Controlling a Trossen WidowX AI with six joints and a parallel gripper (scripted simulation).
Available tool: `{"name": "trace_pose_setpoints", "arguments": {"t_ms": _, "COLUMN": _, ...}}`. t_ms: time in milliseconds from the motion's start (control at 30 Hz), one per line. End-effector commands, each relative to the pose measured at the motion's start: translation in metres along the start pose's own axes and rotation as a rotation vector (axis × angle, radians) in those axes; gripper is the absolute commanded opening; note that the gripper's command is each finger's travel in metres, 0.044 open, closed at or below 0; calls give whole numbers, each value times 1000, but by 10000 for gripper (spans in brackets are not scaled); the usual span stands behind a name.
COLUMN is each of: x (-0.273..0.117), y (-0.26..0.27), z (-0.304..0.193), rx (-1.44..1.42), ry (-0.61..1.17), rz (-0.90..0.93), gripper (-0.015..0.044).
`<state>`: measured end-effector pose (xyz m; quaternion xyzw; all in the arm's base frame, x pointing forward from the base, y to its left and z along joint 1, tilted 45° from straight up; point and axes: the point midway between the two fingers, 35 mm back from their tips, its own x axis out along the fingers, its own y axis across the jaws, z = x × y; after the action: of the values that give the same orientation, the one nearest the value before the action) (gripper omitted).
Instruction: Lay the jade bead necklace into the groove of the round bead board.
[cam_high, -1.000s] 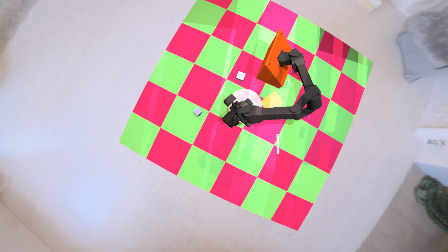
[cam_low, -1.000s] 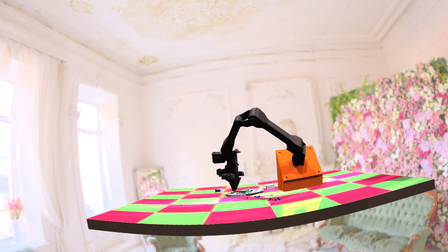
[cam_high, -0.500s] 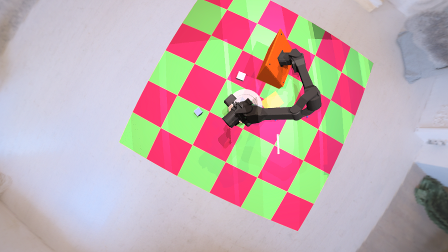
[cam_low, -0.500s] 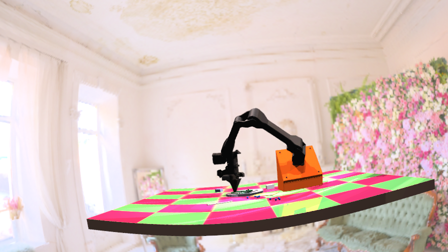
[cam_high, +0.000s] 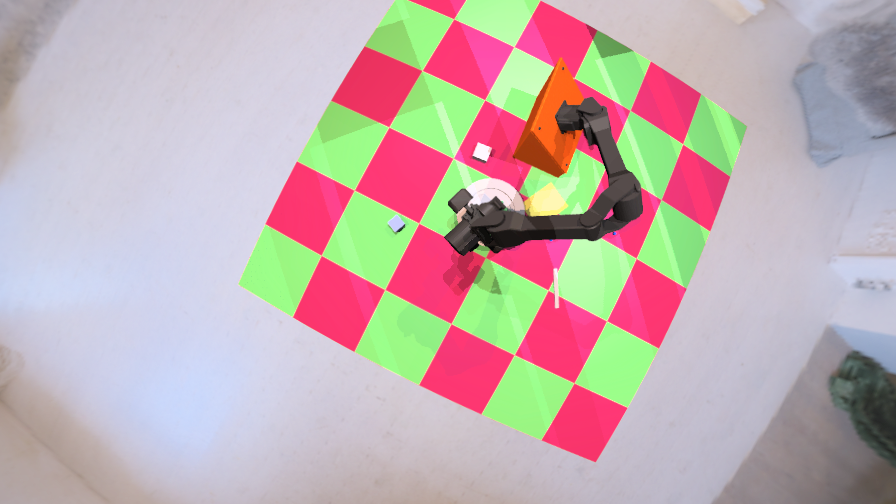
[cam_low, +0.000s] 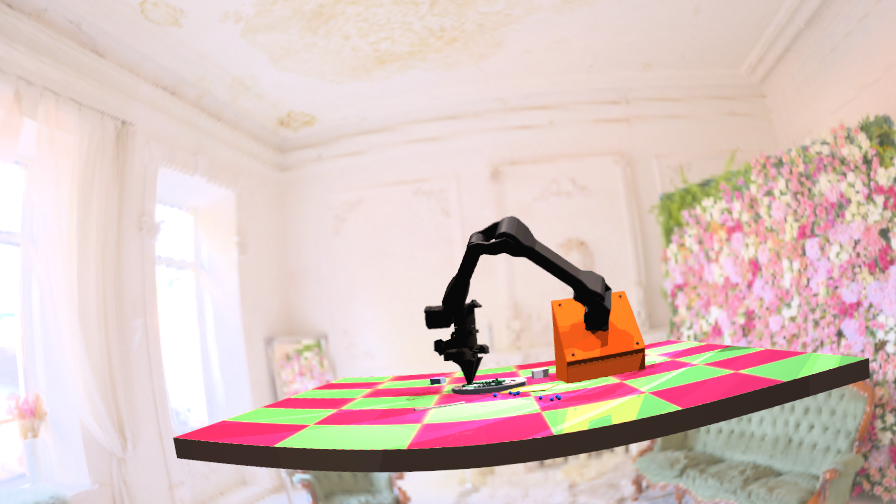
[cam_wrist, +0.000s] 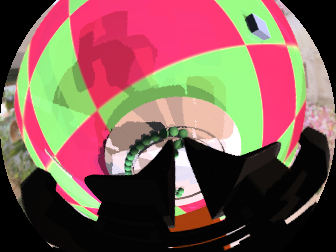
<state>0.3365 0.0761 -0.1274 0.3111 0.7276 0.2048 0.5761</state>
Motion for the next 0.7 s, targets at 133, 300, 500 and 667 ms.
{"name": "trace_pose_setpoints", "arguments": {"t_ms": 133, "x": 0, "y": 0, "z": 0, "rx": -1, "ry": 0, "rz": 0, "gripper": 0}}
{"name": "trace_pose_setpoints", "arguments": {"t_ms": 300, "x": 0, "y": 0, "z": 0, "rx": -1, "ry": 0, "rz": 0, "gripper": 0}}
{"name": "trace_pose_setpoints", "arguments": {"t_ms": 500, "x": 0, "y": 0, "z": 0, "rx": -1, "ry": 0, "rz": 0, "gripper": 0}}
{"name": "trace_pose_setpoints", "arguments": {"t_ms": 667, "x": -6, "y": 0, "z": -2, "rx": 7, "ry": 3, "rz": 4, "gripper": 0}}
